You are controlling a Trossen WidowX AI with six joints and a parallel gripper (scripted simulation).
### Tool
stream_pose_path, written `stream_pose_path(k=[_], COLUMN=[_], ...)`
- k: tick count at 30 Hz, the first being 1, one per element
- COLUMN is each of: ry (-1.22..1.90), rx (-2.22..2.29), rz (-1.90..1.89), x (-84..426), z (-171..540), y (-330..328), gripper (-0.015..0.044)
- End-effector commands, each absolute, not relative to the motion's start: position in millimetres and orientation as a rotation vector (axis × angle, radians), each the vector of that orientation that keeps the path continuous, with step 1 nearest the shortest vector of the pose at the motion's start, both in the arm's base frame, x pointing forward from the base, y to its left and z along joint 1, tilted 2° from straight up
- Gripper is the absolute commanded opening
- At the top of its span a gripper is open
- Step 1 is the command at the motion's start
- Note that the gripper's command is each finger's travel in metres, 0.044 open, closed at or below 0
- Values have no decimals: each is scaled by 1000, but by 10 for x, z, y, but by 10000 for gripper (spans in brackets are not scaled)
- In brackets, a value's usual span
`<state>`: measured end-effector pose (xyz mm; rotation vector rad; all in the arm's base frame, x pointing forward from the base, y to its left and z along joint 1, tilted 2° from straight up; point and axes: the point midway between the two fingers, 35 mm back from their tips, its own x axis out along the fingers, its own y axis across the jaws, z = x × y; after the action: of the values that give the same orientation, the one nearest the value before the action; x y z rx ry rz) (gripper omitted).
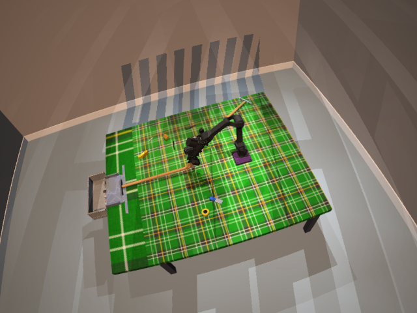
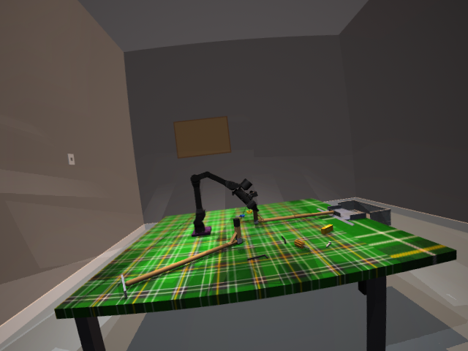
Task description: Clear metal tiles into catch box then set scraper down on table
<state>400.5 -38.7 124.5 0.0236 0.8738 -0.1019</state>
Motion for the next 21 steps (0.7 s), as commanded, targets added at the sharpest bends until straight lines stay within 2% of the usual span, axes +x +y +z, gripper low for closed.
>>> stream_pose_path(k=[1, 21], ry=[863, 863], rx=[27, 27], rz=[-108, -109], x=[3930, 3632], z=[1265, 1201], y=[-386, -358], gripper=[0, 0])
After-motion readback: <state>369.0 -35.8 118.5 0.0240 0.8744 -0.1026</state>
